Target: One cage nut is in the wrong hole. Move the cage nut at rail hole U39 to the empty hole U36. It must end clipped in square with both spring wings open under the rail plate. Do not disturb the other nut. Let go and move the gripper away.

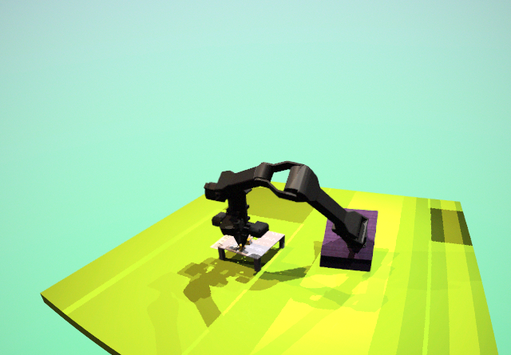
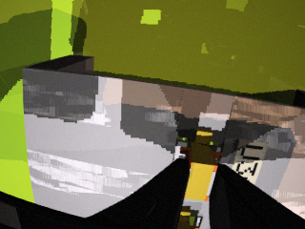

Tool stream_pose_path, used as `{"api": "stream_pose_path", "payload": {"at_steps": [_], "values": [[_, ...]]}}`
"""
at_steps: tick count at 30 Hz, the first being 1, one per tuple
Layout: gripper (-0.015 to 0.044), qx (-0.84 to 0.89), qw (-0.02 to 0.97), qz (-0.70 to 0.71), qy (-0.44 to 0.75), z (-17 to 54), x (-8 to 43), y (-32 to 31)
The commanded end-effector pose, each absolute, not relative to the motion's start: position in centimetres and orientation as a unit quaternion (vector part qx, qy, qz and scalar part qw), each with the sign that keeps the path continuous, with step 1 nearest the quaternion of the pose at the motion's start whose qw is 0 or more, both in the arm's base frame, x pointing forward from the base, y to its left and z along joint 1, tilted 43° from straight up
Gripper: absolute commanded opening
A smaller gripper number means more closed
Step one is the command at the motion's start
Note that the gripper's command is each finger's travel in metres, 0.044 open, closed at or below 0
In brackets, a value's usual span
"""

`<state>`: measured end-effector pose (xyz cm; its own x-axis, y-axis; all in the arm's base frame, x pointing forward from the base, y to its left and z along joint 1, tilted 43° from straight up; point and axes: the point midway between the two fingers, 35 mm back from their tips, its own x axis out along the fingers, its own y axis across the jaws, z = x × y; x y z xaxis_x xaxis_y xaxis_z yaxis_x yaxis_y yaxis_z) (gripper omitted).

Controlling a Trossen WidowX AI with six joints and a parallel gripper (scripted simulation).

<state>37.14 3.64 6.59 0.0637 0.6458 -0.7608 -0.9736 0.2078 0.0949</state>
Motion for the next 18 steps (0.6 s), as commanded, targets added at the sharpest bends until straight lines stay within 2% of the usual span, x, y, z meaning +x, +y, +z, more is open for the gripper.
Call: {"api": "stream_pose_path", "payload": {"at_steps": [1,14,15,18], "values": [[0.0079,-0.231,0.692,0.585,0.354,6.59,37.14,3.64],[0.0420,-0.231,0.692,0.585,0.354,6.59,37.14,3.64],[0.0440,-0.231,0.692,0.585,0.354,6.59,37.14,3.64],[0.0440,-0.231,0.692,0.585,0.354,6.78,37.14,3.45]]}}
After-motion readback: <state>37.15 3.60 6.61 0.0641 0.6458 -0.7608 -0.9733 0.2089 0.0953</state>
